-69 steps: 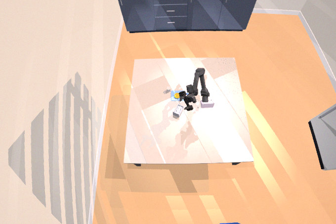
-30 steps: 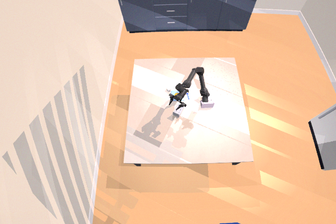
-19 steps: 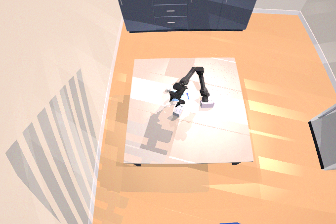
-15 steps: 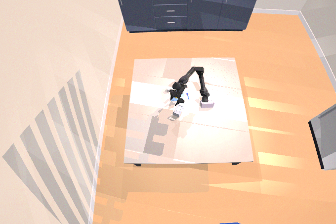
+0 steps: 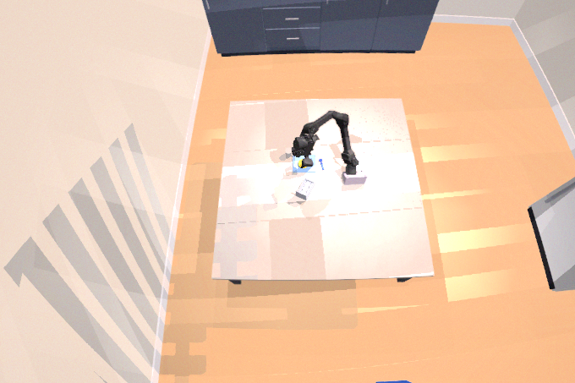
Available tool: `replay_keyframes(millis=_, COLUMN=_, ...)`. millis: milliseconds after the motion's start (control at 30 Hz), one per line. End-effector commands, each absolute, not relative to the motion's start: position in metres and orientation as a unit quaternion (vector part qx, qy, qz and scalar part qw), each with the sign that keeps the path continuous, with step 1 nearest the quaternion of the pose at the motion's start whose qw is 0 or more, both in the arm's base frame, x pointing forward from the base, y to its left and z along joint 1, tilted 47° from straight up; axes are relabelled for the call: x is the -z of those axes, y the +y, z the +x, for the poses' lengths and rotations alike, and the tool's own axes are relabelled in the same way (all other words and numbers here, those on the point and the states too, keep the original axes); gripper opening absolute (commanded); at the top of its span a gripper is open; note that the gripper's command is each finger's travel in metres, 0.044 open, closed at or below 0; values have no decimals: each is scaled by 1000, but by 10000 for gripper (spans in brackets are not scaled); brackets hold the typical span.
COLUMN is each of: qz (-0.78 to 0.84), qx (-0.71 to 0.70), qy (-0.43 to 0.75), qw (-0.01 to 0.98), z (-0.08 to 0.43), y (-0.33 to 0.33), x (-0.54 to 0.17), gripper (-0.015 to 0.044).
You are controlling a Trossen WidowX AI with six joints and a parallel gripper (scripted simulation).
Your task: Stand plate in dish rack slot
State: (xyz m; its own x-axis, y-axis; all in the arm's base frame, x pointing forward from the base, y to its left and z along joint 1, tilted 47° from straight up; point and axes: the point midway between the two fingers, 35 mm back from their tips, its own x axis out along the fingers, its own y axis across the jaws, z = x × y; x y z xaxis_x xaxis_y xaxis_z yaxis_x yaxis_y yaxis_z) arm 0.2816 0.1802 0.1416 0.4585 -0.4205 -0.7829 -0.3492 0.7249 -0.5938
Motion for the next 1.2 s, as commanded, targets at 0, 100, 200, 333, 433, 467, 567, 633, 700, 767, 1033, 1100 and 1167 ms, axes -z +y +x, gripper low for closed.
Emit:
replay_keyframes(millis=0, qz=-361, qx=79, qy=526, qw=766, z=280, y=156, x=-159, gripper=400)
replay_keyframes(millis=100, qz=-357, qx=124, qy=530, qw=760, z=276, y=137, x=-174, gripper=400)
replay_keyframes(millis=200, qz=-354, qx=164, qy=530, qw=753, z=272, y=121, x=-189, gripper=400)
replay_keyframes(millis=333, qz=-353, qx=173, qy=529, qw=752, z=272, y=117, x=-193, gripper=400)
replay_keyframes(millis=433, qz=-354, qx=182, qy=544, qw=738, z=281, y=104, x=-176, gripper=400)
replay_keyframes(millis=467, qz=-354, qx=188, qy=555, qw=729, z=287, y=94, x=-165, gripper=400)
replay_keyframes(millis=567, qz=-352, qx=203, qy=589, qw=699, z=300, y=60, x=-130, gripper=400)
replay_keyframes(millis=633, qz=-351, qx=208, qy=603, qw=686, z=304, y=45, x=-115, gripper=400)
replay_keyframes(millis=700, qz=-350, qx=209, qy=605, qw=684, z=303, y=41, x=-115, gripper=400)
replay_keyframes(millis=767, qz=-350, qx=209, qy=605, qw=684, z=303, y=40, x=-115, gripper=400)
replay_keyframes(millis=1033, qz=-350, qx=209, qy=605, qw=684, z=306, y=32, x=-107, gripper=400)
replay_keyframes(millis=1100, qz=-350, qx=209, qy=605, qw=684, z=306, y=30, x=-105, gripper=400)
replay_keyframes(millis=1167, qz=-350, qx=209, qy=605, qw=684, z=307, y=27, x=-103, gripper=400)
